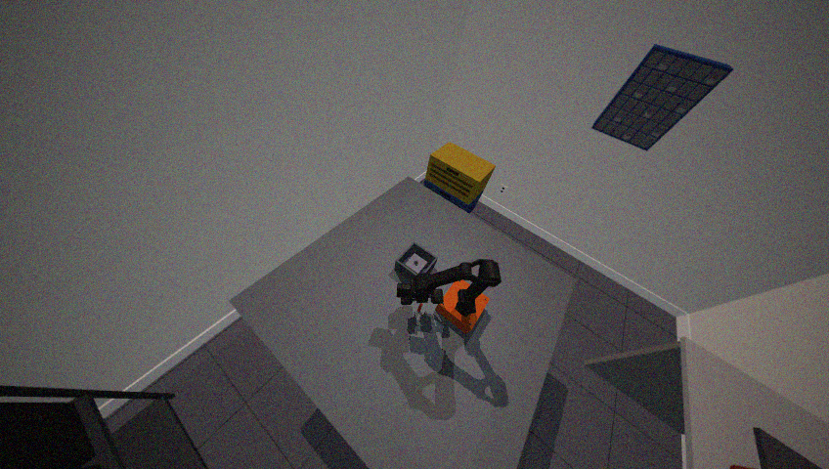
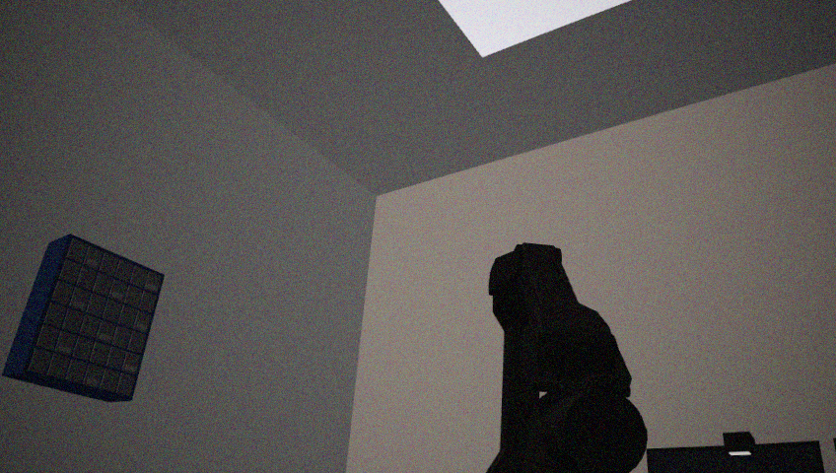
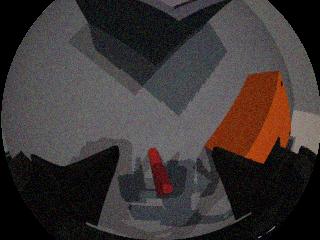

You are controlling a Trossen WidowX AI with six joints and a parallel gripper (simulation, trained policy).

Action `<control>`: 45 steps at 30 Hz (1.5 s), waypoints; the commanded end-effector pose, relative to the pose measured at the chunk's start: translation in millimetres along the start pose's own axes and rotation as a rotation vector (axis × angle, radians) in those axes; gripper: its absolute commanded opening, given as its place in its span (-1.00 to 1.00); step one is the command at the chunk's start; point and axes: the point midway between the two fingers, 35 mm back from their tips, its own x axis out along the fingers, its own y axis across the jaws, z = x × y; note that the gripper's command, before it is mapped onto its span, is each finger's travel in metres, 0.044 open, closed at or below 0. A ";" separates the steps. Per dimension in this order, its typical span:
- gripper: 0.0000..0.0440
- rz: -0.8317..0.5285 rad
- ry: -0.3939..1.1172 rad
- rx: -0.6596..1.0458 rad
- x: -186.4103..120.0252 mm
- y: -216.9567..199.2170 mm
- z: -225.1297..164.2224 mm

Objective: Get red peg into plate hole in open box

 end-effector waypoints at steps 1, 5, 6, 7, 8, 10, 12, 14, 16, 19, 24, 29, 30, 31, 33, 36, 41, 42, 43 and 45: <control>1.00 0.032 0.014 0.039 14.1 4.0 -5.3; 0.92 0.058 0.027 0.079 26.1 7.5 -9.8; 0.85 0.060 0.031 0.089 28.5 7.6 -10.9; 0.76 0.061 0.037 0.099 30.6 7.4 -12.0; 0.66 0.059 0.043 0.109 32.5 6.7 -13.0; 0.43 0.053 0.057 0.124 35.3 4.9 -14.8; 0.19 0.050 0.073 0.133 35.9 4.7 -16.0; -0.05 0.051 0.089 0.137 35.2 5.7 -16.9; -0.29 0.052 0.105 0.138 34.4 6.7 -17.4; -0.64 0.053 0.128 0.140 33.2 8.1 -17.7; -1.00 0.060 0.142 0.141 29.6 10.9 -13.5; -1.00 0.091 0.084 0.112 17.2 14.6 -1.2; -1.00 0.095 0.074 0.105 14.3 14.9 1.3; -1.00 0.099 0.063 0.098 11.4 15.2 3.8; -1.00 0.107 0.043 0.085 5.2 16.1 9.0; -1.00 0.119 0.012 0.067 -4.5 17.8 17.6; -1.00 0.137 -0.037 0.045 -21.8 21.4 33.9; -1.00 0.140 -0.046 0.042 -25.4 22.2 37.4; -1.00 0.144 -0.054 0.041 -28.9 23.0 40.9; -1.00 0.149 -0.070 0.040 -35.9 24.5 48.3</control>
